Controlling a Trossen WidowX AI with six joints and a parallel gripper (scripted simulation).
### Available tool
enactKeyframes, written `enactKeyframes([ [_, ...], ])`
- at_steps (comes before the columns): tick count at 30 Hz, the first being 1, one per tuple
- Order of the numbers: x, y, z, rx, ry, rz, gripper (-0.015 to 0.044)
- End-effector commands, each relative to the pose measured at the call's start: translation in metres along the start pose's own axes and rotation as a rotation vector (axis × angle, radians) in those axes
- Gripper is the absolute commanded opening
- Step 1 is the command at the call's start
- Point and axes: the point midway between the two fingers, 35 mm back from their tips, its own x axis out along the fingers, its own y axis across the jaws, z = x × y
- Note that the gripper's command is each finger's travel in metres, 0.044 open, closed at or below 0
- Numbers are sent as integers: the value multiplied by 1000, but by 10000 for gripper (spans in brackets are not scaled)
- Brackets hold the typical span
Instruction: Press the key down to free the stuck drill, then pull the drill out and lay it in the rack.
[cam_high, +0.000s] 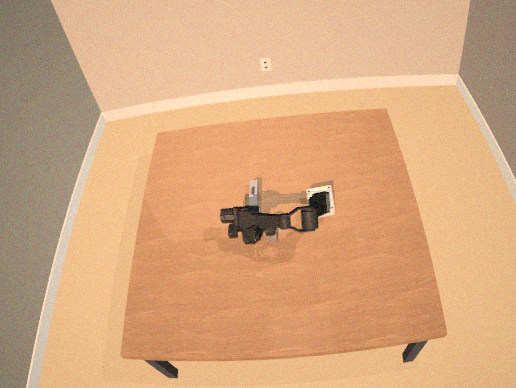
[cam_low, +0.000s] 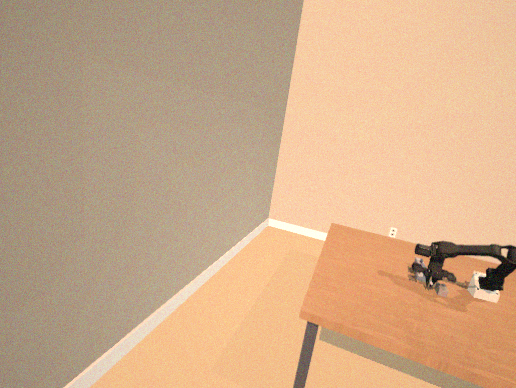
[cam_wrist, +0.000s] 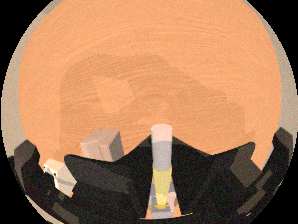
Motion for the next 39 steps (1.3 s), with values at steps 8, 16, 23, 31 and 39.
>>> enactKeyframes([
  [8,-6,1,-1,-4,1,-5,0],
  [16,-9,3,-1,-4,1,-5,0],
  [23,-11,4,-1,-4,1,-5,0],
  [31,-14,5,-2,-4,1,-5,0],
  [39,-16,6,-2,-4,1,-5,0],
])
